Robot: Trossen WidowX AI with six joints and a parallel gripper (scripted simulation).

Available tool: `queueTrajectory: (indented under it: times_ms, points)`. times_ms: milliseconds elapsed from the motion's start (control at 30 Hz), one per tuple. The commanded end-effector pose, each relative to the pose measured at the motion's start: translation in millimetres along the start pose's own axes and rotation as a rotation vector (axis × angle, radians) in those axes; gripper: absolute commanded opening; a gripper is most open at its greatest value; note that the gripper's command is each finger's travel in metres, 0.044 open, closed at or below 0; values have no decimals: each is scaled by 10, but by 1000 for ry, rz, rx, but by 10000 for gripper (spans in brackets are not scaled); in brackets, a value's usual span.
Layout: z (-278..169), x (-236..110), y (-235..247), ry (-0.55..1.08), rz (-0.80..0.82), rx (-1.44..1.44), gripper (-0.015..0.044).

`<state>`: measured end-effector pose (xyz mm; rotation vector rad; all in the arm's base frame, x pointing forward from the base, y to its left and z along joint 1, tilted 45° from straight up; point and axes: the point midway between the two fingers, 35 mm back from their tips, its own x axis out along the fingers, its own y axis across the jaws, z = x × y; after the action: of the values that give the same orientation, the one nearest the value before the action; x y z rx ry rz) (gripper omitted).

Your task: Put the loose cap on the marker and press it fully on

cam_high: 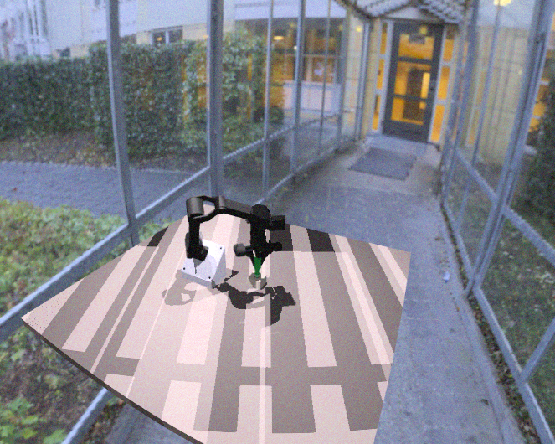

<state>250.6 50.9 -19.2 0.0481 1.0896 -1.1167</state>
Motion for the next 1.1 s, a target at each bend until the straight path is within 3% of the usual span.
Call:
queueTrajectory:
  times_ms: [0, 400, 1067]
  points:
    - [-5, 88, -1, -4, -4, -8, 0]
    - [-5, 267, -14, -6, -5, -8, 0]
    - [-5, 270, -16, -6, -5, -8, 0]
